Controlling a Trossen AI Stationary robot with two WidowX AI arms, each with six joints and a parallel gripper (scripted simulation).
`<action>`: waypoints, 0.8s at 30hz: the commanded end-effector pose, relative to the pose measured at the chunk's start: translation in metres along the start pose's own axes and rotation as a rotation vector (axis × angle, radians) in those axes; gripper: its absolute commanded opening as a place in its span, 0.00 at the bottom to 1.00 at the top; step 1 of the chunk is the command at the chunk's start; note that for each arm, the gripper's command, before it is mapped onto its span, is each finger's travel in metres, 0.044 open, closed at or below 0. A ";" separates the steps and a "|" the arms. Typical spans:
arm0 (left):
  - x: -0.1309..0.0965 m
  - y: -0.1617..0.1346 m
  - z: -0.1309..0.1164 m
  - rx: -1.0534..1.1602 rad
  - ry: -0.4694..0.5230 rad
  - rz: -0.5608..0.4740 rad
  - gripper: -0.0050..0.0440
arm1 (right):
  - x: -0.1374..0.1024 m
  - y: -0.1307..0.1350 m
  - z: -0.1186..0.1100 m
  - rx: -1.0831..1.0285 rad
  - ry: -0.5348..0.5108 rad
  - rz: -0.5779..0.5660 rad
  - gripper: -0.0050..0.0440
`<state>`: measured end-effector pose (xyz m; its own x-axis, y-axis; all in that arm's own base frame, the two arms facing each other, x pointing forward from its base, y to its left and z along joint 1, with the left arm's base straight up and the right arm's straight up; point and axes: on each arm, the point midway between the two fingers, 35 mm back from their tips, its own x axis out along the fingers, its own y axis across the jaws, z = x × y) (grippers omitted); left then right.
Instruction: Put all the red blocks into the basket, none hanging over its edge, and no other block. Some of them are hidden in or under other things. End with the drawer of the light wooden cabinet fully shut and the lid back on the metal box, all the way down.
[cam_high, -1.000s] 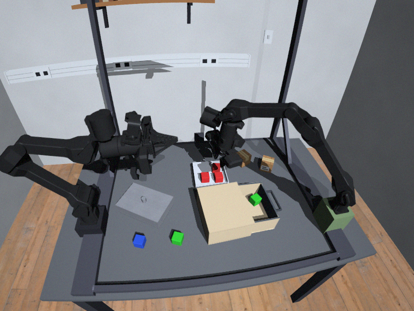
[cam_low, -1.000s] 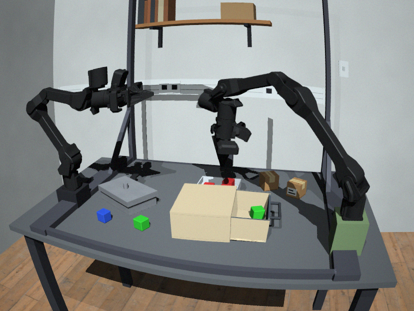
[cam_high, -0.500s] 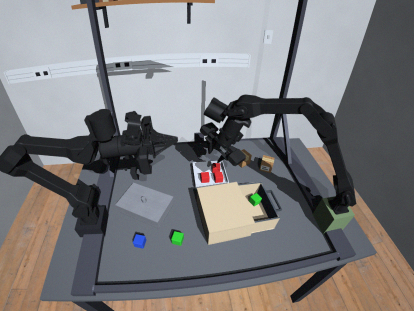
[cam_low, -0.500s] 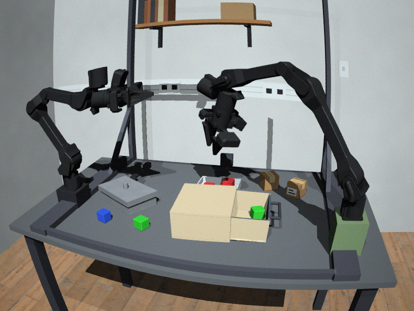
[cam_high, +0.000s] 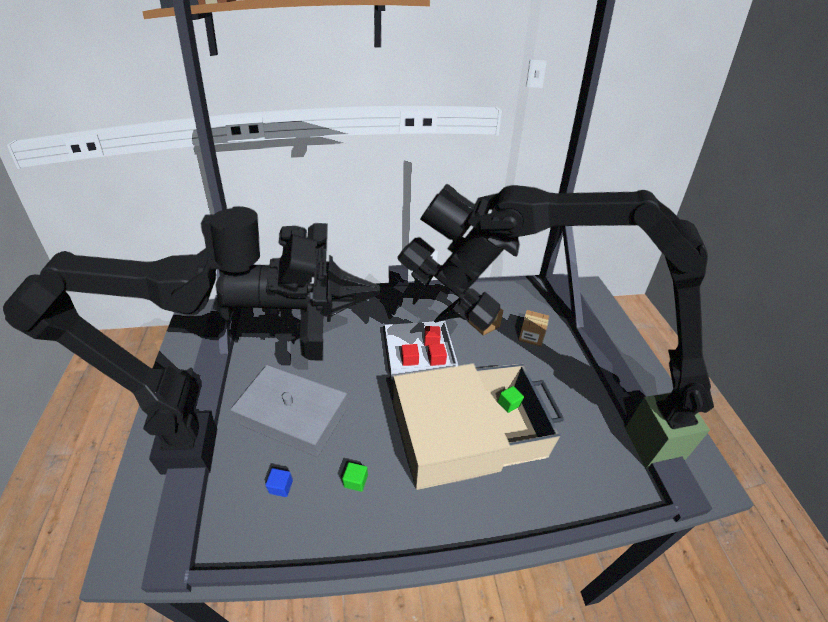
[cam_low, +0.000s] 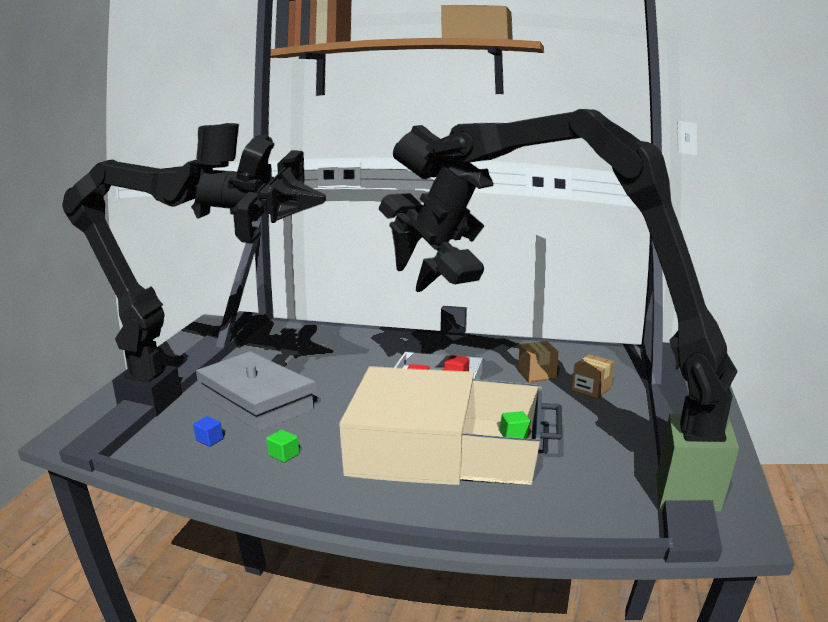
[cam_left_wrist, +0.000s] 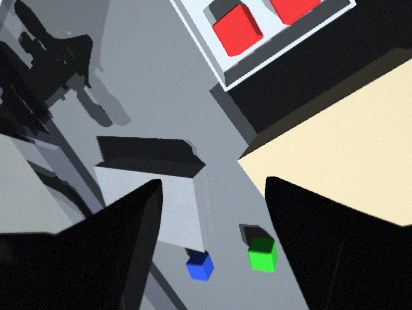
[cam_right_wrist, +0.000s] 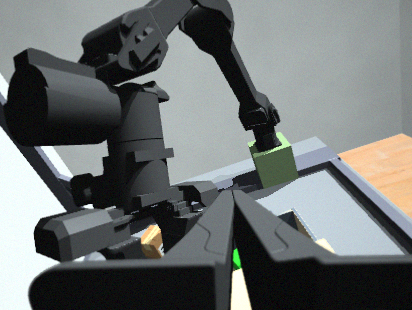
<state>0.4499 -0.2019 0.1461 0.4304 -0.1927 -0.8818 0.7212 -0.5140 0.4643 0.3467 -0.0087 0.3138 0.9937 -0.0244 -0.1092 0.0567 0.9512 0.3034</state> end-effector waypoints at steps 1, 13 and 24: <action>-0.032 0.011 -0.009 -0.102 0.024 0.113 0.56 | 0.007 0.001 0.014 0.091 0.018 -0.012 0.00; -0.101 0.000 -0.057 -0.622 0.047 0.410 0.56 | 0.029 -0.008 0.009 0.324 0.128 -0.087 0.00; -0.150 -0.024 -0.086 -0.992 -0.002 0.649 0.56 | 0.027 -0.007 0.004 0.320 0.125 -0.086 0.00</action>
<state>0.4267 -0.1112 0.2344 0.7755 -0.2041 -0.5975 0.6241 0.3909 0.6766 0.3772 -0.0183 0.3007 0.9557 -0.0425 -0.2912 0.2078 0.7981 0.5656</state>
